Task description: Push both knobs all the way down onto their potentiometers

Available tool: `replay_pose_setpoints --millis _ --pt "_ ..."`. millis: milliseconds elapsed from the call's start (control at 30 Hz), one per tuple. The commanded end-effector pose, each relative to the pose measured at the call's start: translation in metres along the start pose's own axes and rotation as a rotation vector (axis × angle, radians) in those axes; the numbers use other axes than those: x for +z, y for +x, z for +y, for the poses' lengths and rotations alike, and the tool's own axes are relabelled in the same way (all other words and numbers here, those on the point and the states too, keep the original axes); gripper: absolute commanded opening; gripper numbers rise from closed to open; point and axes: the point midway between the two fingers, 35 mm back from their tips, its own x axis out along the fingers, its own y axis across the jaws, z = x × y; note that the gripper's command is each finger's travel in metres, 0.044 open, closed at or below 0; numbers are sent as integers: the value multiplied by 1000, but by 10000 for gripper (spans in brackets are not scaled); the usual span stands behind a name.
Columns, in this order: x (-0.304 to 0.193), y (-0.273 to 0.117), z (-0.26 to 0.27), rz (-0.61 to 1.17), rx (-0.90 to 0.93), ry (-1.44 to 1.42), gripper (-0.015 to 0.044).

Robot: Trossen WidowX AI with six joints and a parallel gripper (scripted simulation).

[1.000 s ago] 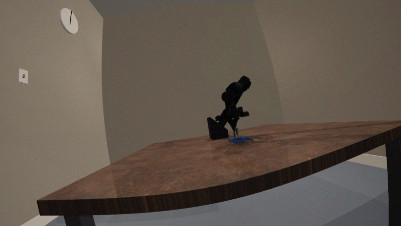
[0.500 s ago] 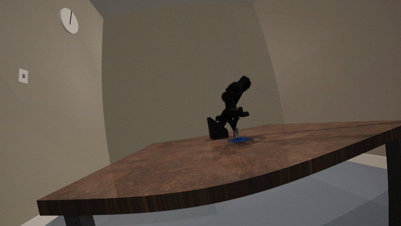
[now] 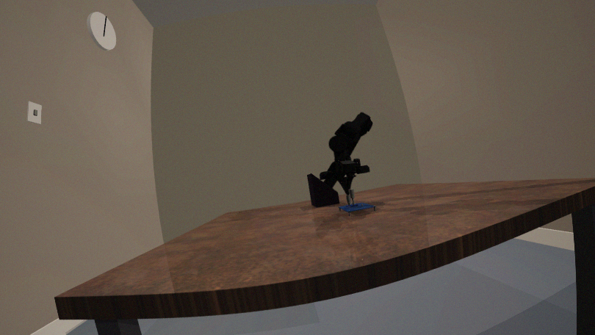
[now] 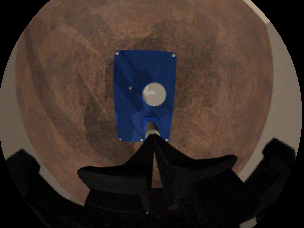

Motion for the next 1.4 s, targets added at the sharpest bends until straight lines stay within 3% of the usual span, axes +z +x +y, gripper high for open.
replay_pose_setpoints --millis 0,567,833,1100,1367 --pt "2 5 2 8 4 -14 0" --pt "2 -21 1 8 3 -14 0" --pt "1 -16 2 13 8 -12 210" --pt "41 -55 2 8 3 -15 0" --pt "53 -67 2 7 1 -16 0"
